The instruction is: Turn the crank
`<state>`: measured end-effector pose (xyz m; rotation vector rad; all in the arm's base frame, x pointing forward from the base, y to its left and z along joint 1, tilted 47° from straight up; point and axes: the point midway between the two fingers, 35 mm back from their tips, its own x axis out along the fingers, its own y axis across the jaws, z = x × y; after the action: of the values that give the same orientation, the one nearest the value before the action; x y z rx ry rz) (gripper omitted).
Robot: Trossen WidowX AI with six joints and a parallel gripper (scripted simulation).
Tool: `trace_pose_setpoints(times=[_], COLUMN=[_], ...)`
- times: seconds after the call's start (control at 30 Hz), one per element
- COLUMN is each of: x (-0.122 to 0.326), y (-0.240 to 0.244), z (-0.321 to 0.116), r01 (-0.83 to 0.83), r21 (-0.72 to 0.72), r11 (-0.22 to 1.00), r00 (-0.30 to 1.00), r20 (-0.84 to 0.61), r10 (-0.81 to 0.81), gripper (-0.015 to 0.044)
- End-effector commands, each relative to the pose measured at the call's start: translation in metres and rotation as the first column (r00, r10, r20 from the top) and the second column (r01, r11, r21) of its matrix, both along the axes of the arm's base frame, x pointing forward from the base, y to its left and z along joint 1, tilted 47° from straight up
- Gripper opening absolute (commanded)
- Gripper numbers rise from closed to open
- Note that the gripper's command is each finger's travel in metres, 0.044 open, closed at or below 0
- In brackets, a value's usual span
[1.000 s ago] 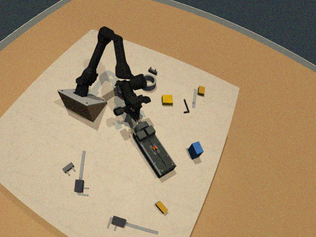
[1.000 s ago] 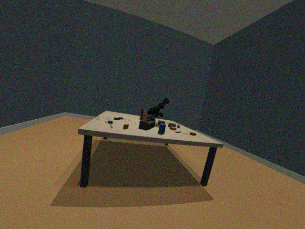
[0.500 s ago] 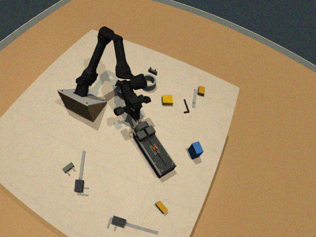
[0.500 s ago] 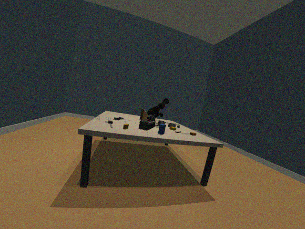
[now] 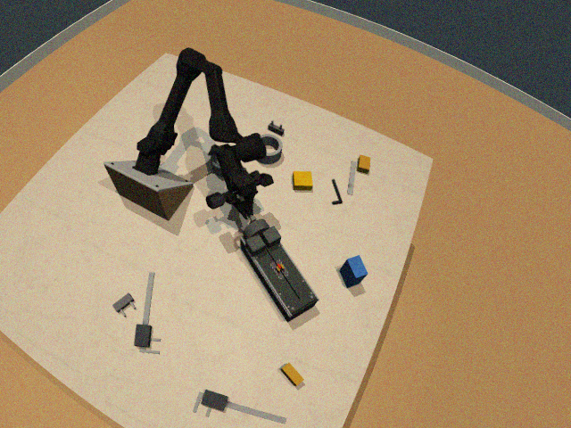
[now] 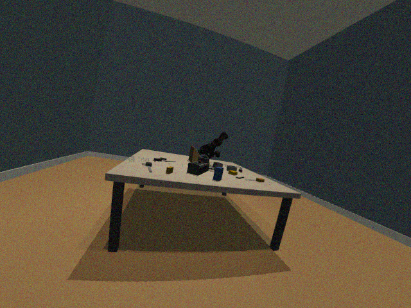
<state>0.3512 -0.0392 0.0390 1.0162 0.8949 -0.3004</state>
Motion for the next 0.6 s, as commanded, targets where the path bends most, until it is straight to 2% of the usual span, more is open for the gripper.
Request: trace_pose_setpoints(times=[0.0,0.57], x=[0.0055,0.0071], y=[0.0052,0.0076], z=[0.0055,0.0059], r01=[-0.015,-0.015], r21=[0.007,0.008], r11=[1.000,1.000], r00=[1.000,1.000], r20=[0.019,0.019], r10=[0.015,0.015], gripper=[0.0000,0.0000])
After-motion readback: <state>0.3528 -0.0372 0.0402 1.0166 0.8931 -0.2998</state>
